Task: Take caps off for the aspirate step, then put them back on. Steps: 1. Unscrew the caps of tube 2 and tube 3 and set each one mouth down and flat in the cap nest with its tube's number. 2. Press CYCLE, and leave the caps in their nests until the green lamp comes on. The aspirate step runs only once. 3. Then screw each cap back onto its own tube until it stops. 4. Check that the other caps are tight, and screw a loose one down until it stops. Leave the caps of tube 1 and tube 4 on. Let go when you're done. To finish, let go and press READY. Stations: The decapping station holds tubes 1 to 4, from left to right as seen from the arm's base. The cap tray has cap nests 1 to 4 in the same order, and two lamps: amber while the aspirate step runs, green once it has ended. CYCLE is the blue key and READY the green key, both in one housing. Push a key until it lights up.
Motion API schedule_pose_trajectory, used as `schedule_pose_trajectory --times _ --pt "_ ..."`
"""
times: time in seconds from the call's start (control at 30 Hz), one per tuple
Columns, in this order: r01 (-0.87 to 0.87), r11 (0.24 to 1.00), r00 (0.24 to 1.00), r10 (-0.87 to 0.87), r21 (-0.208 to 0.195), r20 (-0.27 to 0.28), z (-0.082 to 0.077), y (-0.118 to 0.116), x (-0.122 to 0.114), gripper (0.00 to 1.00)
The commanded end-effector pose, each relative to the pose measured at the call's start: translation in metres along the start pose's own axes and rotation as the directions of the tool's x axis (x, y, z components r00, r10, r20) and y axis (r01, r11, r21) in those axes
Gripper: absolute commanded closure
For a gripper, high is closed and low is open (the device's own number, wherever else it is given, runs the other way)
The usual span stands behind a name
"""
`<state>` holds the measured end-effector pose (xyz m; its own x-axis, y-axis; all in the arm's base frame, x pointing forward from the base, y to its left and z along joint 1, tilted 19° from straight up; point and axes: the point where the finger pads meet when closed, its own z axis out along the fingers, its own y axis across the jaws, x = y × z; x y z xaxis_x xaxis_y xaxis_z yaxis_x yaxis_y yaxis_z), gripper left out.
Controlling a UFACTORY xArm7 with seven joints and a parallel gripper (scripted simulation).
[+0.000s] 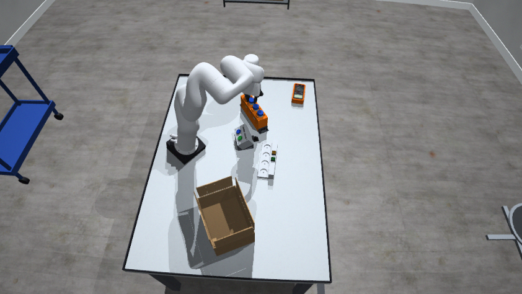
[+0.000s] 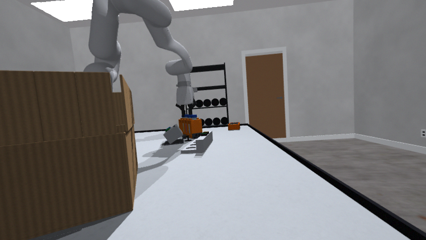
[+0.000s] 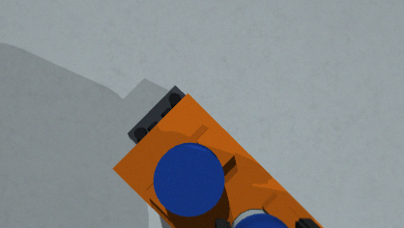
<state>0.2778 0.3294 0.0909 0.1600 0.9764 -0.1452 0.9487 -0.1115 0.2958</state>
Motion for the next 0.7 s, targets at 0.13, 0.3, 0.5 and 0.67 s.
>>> schedule_pose_trajectory --times 0.13,0.3,0.5,0.67 --pt "0.100 0.995 0.995 -0.100 -0.003 -0.004 -0.0016 0.0005 0.0016 1.00" --pt "0.248 0.969 0.969 -0.248 -0.003 -0.003 -0.0017 0.0005 0.0015 1.00" --pt "0.523 0.852 0.852 -0.523 -0.004 -0.002 -0.0018 0.0005 0.0015 1.00" --pt "0.717 0.697 0.697 -0.717 -0.005 -0.001 -0.0018 0.0005 0.0016 1.00"
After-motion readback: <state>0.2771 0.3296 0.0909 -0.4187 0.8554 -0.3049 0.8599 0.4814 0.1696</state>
